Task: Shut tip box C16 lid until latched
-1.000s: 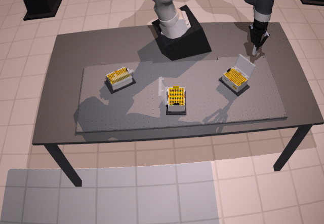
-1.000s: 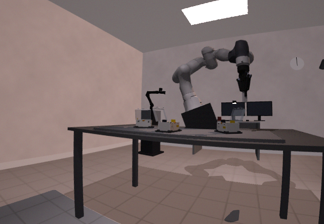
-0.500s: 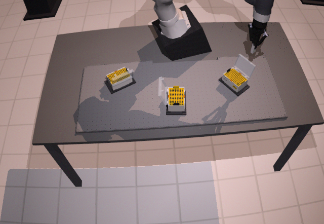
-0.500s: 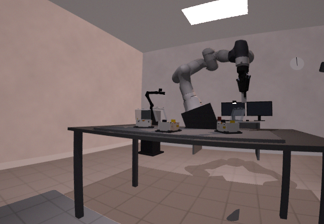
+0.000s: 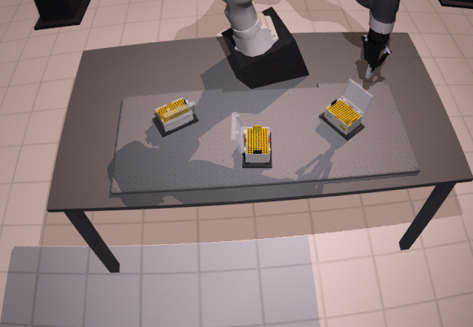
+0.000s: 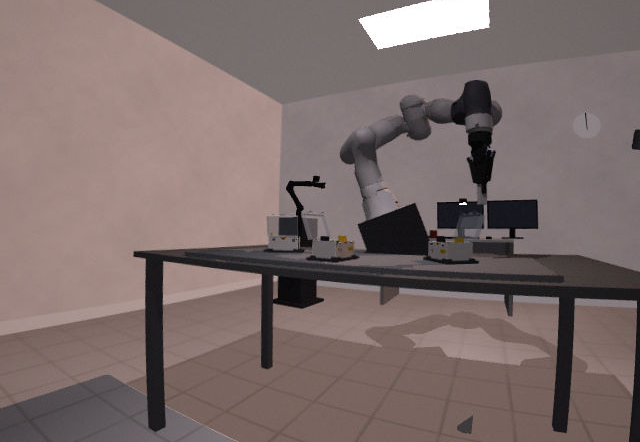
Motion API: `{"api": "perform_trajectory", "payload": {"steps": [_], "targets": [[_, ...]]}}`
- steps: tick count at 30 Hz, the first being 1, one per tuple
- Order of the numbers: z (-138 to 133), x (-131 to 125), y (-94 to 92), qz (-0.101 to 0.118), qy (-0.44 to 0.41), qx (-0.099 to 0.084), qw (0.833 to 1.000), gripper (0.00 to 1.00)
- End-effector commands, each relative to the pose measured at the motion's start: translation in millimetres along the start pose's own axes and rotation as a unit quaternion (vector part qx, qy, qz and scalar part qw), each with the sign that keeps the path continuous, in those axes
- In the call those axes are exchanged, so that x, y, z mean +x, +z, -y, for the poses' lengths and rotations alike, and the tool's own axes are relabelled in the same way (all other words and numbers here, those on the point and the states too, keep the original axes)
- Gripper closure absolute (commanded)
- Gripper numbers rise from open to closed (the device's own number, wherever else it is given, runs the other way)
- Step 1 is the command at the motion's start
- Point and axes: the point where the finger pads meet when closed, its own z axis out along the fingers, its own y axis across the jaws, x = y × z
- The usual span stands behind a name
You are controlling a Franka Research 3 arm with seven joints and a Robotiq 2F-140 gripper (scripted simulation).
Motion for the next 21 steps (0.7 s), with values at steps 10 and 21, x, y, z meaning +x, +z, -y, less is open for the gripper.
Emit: {"api": "perform_trajectory", "payload": {"steps": [10,21], "targets": [[-1,-1,9.6,0.0,0.005,-0.001,1.0,1.0],[-1,-1,24.6,0.0,0.005,-0.001,1.0,1.0]]}}
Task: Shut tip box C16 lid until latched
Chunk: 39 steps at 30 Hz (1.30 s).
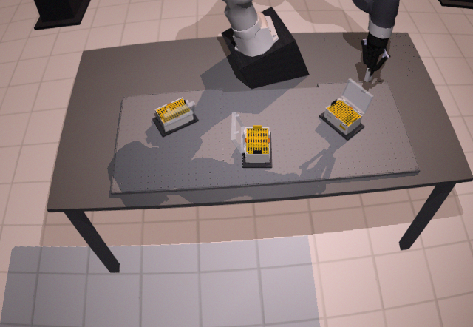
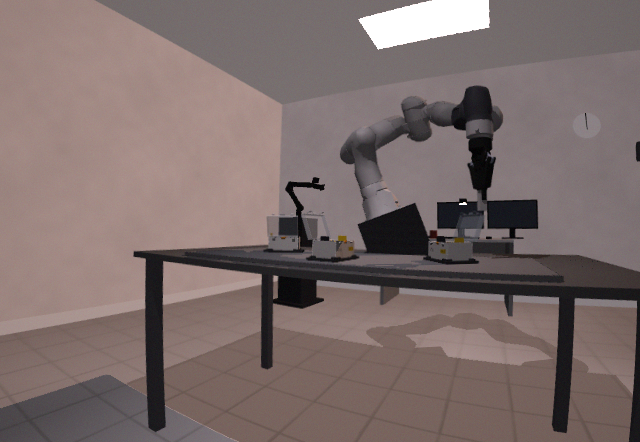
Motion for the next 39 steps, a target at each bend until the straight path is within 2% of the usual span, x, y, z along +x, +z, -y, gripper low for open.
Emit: {"api": "perform_trajectory", "payload": {"steps": [1,20,39], "targets": [[-2,-1,6.1,-0.001,0.0,-0.003,1.0,1.0],[-2,-1,34.1,-0.001,0.0,-0.003,1.0,1.0],[-2,-2,33.9,-0.001,0.0,-0.003,1.0,1.0]]}}
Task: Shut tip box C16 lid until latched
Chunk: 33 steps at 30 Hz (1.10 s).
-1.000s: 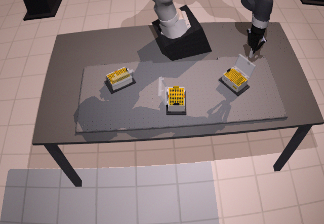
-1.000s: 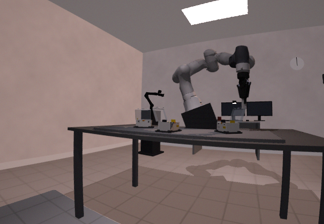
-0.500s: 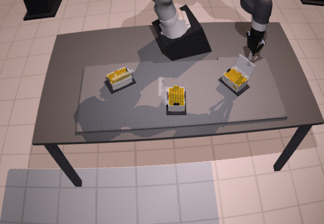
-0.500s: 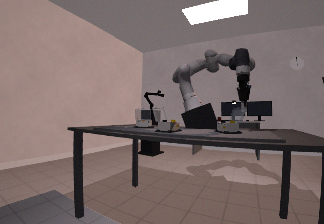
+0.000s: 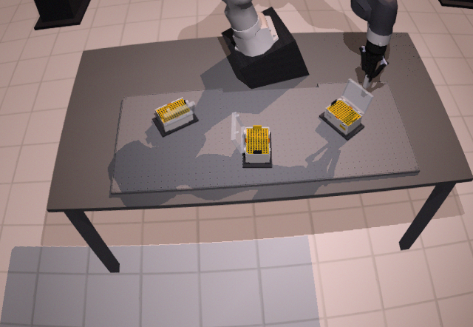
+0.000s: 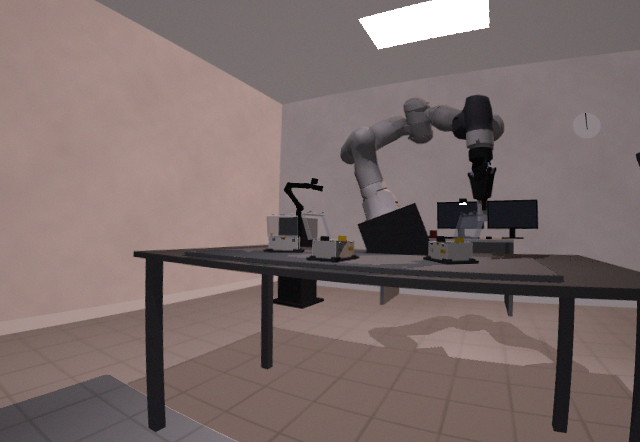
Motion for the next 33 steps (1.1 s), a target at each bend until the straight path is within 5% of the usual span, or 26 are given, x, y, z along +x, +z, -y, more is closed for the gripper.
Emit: {"api": "perform_trajectory", "payload": {"steps": [1,33], "targets": [[-1,-3,0.5,-0.001,-0.002,-0.001,1.0,1.0],[-1,-40,-4.5,-0.001,-0.002,-0.001,1.0,1.0]]}}
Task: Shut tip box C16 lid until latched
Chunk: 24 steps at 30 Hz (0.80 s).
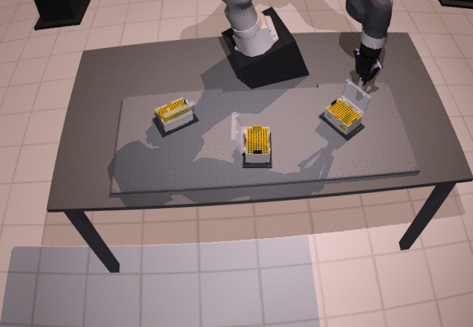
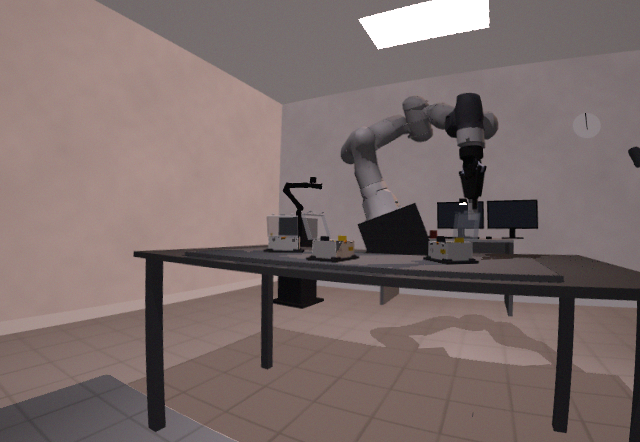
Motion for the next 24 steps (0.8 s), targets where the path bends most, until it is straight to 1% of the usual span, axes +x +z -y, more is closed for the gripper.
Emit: {"api": "perform_trajectory", "payload": {"steps": [1,24], "targets": [[-1,-6,-1.6,0.0,-0.008,-0.002,1.0,1.0],[-2,-34,-5.4,0.0,-0.008,-0.002,1.0,1.0]]}}
